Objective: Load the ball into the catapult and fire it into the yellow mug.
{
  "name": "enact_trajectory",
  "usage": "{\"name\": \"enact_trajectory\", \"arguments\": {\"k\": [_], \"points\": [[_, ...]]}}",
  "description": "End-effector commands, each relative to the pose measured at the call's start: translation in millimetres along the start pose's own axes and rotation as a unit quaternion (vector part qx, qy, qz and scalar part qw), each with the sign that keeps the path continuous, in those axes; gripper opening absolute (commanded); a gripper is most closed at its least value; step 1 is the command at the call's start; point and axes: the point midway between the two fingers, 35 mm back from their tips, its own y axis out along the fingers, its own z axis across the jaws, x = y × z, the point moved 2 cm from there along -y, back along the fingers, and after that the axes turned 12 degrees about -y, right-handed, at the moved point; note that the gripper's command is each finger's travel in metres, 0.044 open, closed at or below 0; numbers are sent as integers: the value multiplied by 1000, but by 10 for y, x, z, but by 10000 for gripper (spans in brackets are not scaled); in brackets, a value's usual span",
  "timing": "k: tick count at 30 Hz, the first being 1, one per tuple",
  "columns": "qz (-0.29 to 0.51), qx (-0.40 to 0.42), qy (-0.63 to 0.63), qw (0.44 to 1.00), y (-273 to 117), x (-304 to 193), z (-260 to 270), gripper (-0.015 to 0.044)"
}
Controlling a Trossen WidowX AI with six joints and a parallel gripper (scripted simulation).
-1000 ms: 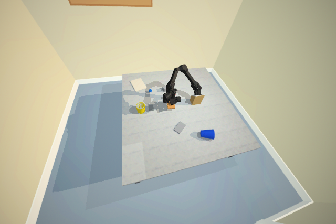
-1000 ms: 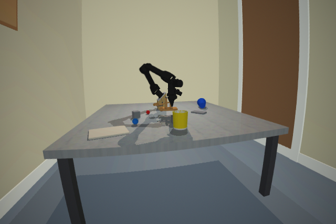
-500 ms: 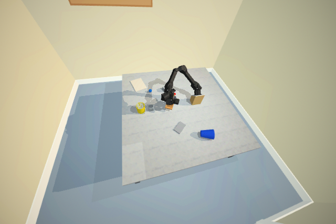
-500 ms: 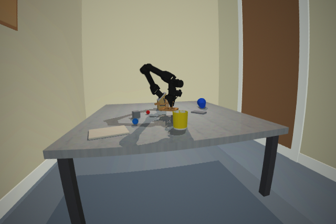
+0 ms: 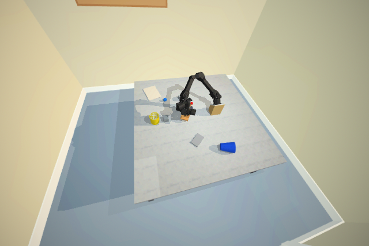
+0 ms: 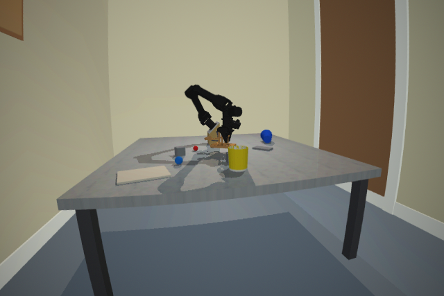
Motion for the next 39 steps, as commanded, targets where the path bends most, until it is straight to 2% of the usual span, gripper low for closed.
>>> {"name": "enact_trajectory", "arguments": {"k": [1, 23, 29, 39], "points": [[0, -4, -4, 1000, 52, 16, 0, 0], [2, -4, -4, 1000, 412, 5, -2, 0], [-1, -2, 2, 1000, 364, -3, -23, 0], [-1, -2, 2, 1000, 364, -3, -23, 263]]}}
